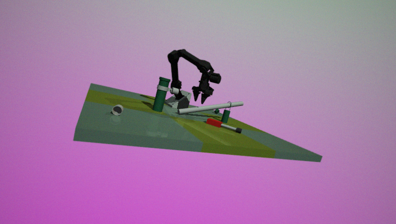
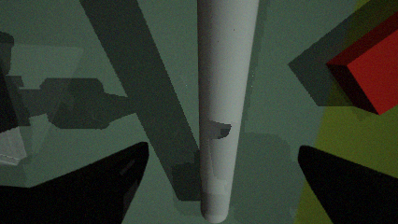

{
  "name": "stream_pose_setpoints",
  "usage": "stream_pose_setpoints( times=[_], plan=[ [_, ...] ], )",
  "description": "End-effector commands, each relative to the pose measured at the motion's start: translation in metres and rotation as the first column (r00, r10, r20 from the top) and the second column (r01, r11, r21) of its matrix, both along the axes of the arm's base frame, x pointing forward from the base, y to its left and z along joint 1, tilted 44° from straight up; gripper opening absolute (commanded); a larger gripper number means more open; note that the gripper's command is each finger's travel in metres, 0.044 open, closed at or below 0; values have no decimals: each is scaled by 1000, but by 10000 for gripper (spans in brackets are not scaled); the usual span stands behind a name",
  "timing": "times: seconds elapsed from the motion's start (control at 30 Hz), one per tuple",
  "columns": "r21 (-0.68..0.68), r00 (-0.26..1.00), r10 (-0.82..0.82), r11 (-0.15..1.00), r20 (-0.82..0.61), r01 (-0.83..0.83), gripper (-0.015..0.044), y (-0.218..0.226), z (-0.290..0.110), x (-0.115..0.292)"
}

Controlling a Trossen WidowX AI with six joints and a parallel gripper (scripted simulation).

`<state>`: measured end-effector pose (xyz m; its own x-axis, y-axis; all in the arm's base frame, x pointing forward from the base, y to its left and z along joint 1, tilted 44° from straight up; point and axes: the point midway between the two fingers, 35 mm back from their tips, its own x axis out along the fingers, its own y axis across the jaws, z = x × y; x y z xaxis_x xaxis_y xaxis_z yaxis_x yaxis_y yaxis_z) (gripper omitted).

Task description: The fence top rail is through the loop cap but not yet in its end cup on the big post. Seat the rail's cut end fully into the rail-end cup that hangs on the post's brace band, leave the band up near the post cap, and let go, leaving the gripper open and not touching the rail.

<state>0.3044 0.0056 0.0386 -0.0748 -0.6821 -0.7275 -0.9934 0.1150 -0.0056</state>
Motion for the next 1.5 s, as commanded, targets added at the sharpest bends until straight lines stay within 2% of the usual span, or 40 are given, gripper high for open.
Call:
stream_pose_setpoints(
  times=[0.0, 1.47],
  plan=[
    [-5, 1000, 8, 1000, -1, -8, 440, -6, -5, 0],
    [-8, 1000, 8, 1000, -1, -8, 440, -53, -54, -5]
  ],
)
